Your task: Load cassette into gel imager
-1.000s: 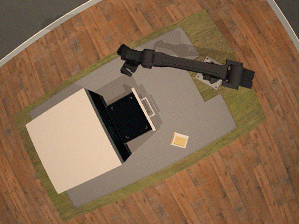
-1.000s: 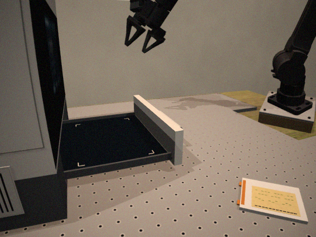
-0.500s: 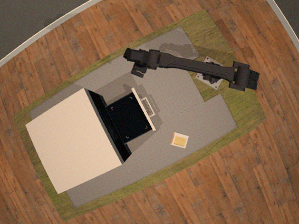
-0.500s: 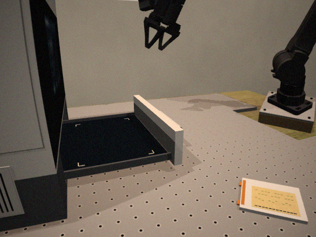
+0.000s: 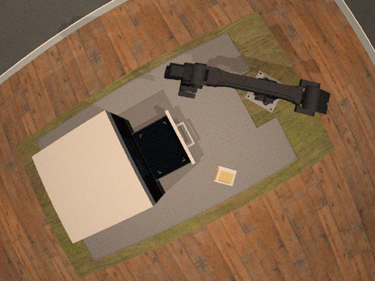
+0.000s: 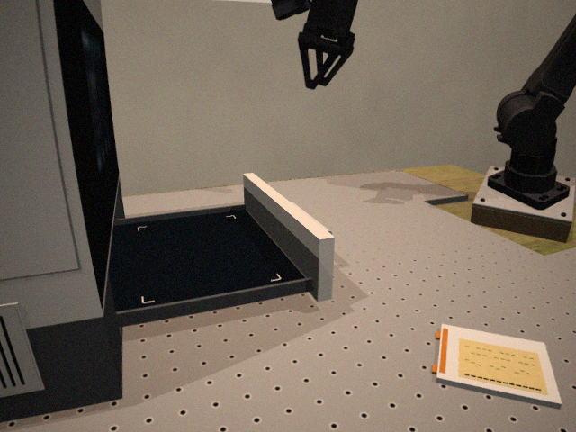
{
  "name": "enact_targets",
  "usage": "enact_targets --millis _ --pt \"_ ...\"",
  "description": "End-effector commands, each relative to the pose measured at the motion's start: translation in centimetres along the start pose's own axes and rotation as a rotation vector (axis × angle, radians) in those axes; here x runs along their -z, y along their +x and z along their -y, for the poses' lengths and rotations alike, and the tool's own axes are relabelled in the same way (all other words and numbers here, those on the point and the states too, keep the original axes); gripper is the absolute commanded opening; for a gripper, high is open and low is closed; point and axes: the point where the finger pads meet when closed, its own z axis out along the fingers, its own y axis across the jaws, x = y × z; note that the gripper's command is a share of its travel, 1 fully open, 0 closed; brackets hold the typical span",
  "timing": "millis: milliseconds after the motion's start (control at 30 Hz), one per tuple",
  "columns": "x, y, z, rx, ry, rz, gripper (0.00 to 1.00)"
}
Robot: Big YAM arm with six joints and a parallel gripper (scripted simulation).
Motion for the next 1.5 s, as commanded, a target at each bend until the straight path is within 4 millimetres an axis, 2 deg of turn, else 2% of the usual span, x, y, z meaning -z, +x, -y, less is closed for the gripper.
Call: enact_targets --millis 0,100,167,200,233,267,300,333,400,433,567,667,767,867,967,1067,1367,1467 --pt "0.7 1.7 0.3 0.057 0.007 -0.031 1.0" --pt "0.9 2.2 0.1 0.086 0.011 -0.055 1.0" --pt "0.4 3.2 0.1 0.123 0.016 -0.119 1.0" --pt "1.5 3.6 0.2 0.121 0.019 -0.09 1.0" --pt "1.7 4.1 0.1 0.151 0.02 -0.115 1.0" --pt "3.2 2.8 -0.5 0.189 0.024 -0.096 1.0" --pt "3.1 3.7 -0.4 0.2 0.026 -0.118 1.0" --pt "2.3 5.4 0.3 0.182 0.027 -0.15 1.0" --pt "2.7 6.0 0.7 0.17 0.028 -0.148 1.0" --pt "2.5 6.2 -0.6 0.225 0.009 -0.158 1.0" --pt "1.3 6.3 -2.3 0.26 0.001 -0.183 1.0" --pt "1.3 6.7 -2.8 0.299 -0.014 -0.199 1.0" --pt "1.6 6.8 -4.3 0.335 -0.022 -0.181 1.0" --pt "1.0 7.5 -5.7 0.427 -0.053 -0.219 1.0" --pt "1.5 7.4 -7.2 0.414 -0.046 -0.169 1.0" --pt "0.8 8.4 -8.5 0.508 -0.074 -0.226 1.0" --pt "1.0 9.5 -11.7 0.572 -0.095 -0.205 1.0" --pt "0.6 10.9 -12.9 0.667 -0.122 -0.258 1.0"
